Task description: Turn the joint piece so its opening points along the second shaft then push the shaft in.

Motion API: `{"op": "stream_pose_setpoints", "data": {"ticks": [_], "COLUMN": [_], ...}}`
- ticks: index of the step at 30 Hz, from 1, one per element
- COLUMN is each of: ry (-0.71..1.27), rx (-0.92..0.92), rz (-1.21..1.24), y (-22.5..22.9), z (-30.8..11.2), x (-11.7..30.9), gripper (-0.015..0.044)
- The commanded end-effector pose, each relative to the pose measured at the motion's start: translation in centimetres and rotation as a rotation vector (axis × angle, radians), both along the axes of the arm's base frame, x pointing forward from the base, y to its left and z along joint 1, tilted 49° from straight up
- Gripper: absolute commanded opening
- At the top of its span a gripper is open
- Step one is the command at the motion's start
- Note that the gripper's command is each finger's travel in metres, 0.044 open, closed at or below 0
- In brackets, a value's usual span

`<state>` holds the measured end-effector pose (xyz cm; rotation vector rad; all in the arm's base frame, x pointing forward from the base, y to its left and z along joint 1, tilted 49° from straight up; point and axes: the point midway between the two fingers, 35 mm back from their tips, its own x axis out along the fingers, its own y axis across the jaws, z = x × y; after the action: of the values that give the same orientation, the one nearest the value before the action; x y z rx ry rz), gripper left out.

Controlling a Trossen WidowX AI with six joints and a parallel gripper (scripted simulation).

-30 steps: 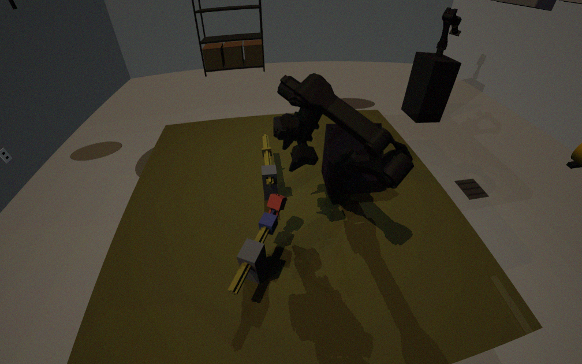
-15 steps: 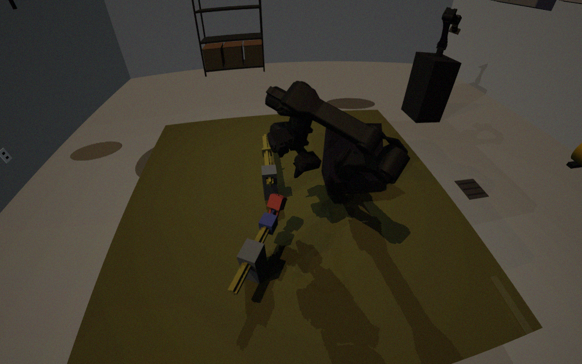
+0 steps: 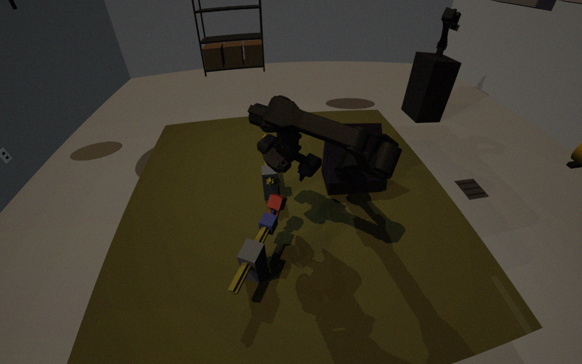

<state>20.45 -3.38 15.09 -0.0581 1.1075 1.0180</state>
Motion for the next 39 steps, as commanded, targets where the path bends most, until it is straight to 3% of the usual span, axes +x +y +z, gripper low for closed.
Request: {"op": "stream_pose_setpoints", "data": {"ticks": [1, 25, 39], "ry": [-0.042, -0.056, -0.061], "rx": [-0.037, -0.044, -0.045], "rz": [0.155, 0.203, 0.203], "y": [0.6, 3.7, 6.5], "z": [-0.4, -3.1, 0.4], "x": [0.3, 0.8, 3.9], "gripper": [0.0440, 0.0440, 0.0440]}}
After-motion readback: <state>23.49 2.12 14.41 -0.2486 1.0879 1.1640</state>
